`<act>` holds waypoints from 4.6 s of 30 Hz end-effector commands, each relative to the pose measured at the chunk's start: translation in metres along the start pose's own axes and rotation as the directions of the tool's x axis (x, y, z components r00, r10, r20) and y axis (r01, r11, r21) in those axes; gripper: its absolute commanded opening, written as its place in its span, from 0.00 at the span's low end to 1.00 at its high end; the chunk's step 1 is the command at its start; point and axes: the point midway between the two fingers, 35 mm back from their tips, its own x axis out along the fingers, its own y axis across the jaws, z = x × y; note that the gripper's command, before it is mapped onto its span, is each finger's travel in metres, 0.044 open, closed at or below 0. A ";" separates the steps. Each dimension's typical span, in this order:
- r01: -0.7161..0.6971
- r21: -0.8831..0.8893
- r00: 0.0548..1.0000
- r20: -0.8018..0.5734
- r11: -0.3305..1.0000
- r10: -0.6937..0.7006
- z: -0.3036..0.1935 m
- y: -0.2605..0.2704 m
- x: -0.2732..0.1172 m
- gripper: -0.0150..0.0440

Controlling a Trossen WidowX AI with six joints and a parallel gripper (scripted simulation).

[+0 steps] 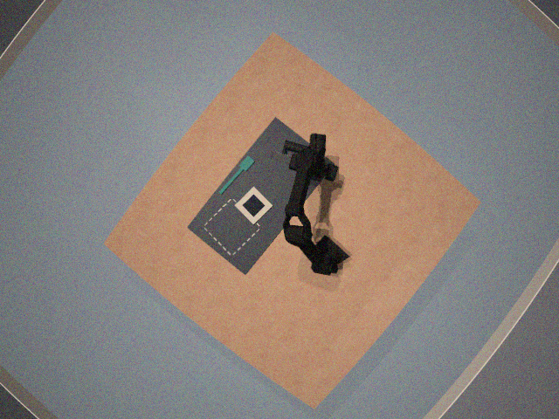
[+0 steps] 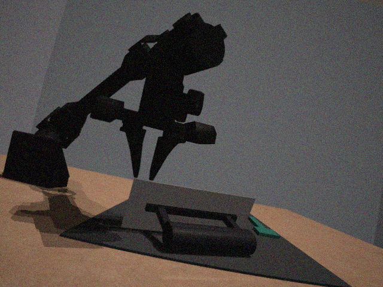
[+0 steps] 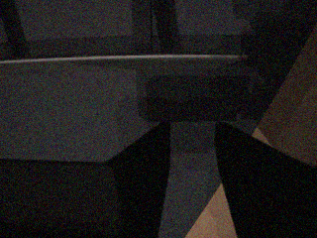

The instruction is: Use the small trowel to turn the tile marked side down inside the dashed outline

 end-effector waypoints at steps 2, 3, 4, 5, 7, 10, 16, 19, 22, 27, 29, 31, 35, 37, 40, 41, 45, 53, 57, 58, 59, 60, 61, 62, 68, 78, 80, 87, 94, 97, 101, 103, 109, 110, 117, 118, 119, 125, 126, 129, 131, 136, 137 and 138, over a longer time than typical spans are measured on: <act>-0.004 0.004 1.000 0.000 1.000 0.004 -0.011 0.001 0.002 0.42; -0.004 0.004 1.000 -0.001 1.000 0.004 -0.012 0.001 0.002 0.42; -0.004 0.004 1.000 -0.001 1.000 0.004 -0.013 0.001 0.002 0.42; -0.004 0.004 1.000 -0.001 1.000 0.004 -0.013 0.001 0.002 0.42; -0.004 0.004 1.000 -0.001 1.000 0.004 -0.016 0.001 0.004 0.42; -0.004 0.004 1.000 -0.001 1.000 0.004 -0.023 0.001 0.007 0.42; -0.004 0.004 1.000 -0.002 1.000 0.004 -0.030 0.001 0.011 0.42; -0.004 0.004 1.000 -0.003 1.000 0.004 -0.037 0.001 0.016 0.42; -0.004 0.004 1.000 -0.003 1.000 0.004 -0.039 0.001 0.017 0.42; 0.000 0.003 1.000 -0.005 1.000 0.000 -0.035 0.000 0.013 0.42; -0.001 0.003 1.000 -0.004 1.000 0.001 -0.034 0.000 0.007 0.42; -0.002 0.004 1.000 -0.003 1.000 0.002 -0.033 0.000 -0.003 0.42; -0.003 0.004 1.000 -0.002 1.000 0.003 -0.032 0.000 -0.016 0.42; -0.003 0.004 1.000 -0.002 1.000 0.003 -0.032 0.000 -0.016 0.42; -0.008 0.009 1.000 0.000 1.000 0.008 -0.032 0.000 -0.012 0.42; -0.009 0.009 1.000 0.000 1.000 0.009 -0.031 0.000 -0.012 0.42; -0.007 0.008 1.000 -0.001 1.000 0.007 -0.032 0.000 -0.012 0.42; -0.008 0.009 1.000 0.000 1.000 0.008 -0.031 0.000 -0.012 0.25; -0.008 0.009 1.000 0.000 1.000 0.008 -0.031 0.000 -0.012 0.25; -0.008 0.009 1.000 0.000 1.000 0.008 -0.031 0.000 -0.012 0.25; -0.008 0.009 1.000 0.000 1.000 0.008 -0.031 0.000 -0.012 0.25; -0.008 0.009 1.000 0.000 1.000 0.008 -0.031 0.000 -0.012 0.25; -0.008 0.009 1.000 0.000 1.000 0.008 -0.031 0.000 -0.012 0.25; -0.008 0.009 1.000 0.000 1.000 0.008 -0.031 0.000 -0.012 0.25; -0.008 0.009 1.000 0.000 1.000 0.008 -0.031 0.000 -0.012 0.34; -0.006 -0.245 1.000 0.001 0.970 0.007 -0.020 0.000 -0.018 0.42; -0.006 -0.311 1.000 0.001 0.950 0.007 -0.017 0.000 -0.019 0.42; -0.004 -0.527 1.000 0.002 0.850 0.006 -0.007 0.000 -0.024 0.42; -0.002 -0.714 1.000 0.002 0.700 0.005 0.003 -0.001 -0.029 0.42; -0.001 -0.782 1.000 0.003 0.623 0.004 0.007 -0.001 -0.030 0.42; 0.000 -0.860 1.000 0.003 0.511 0.004 0.012 -0.002 -0.033 0.42; 0.001 -0.893 1.000 0.003 0.451 0.004 0.014 -0.002 -0.034 0.42; 0.002 -0.966 1.000 0.003 0.259 0.003 0.022 -0.003 -0.038 0.42; 0.002 -0.974 1.000 0.003 0.226 0.003 0.023 -0.004 -0.038 0.42; 0.003 -0.999 1.000 0.003 0.040 0.002 0.029 -0.005 -0.041 0.42; 0.003 -0.999 1.000 0.003 0.040 0.002 0.029 -0.005 -0.041 0.42; 0.003 -0.999 1.000 0.003 0.040 0.002 0.029 -0.005 -0.041 0.42; 0.002 -0.998 1.000 0.002 0.065 0.005 0.028 -0.005 -0.040 0.42; 0.002 -0.998 1.000 0.002 0.061 0.005 0.028 -0.005 -0.040 0.42; 0.002 -0.998 1.000 0.003 0.056 0.005 0.029 -0.005 -0.039 0.42; 0.002 -0.999 1.000 0.003 0.054 0.005 0.029 -0.005 -0.036 0.42; 0.002 -0.999 1.000 0.002 0.048 0.004 0.030 -0.005 -0.028 0.42; 0.002 -0.999 1.000 0.002 0.047 0.004 0.030 -0.004 -0.026 0.42; 0.002 -0.999 1.000 0.003 0.045 0.004 0.030 -0.004 -0.025 0.42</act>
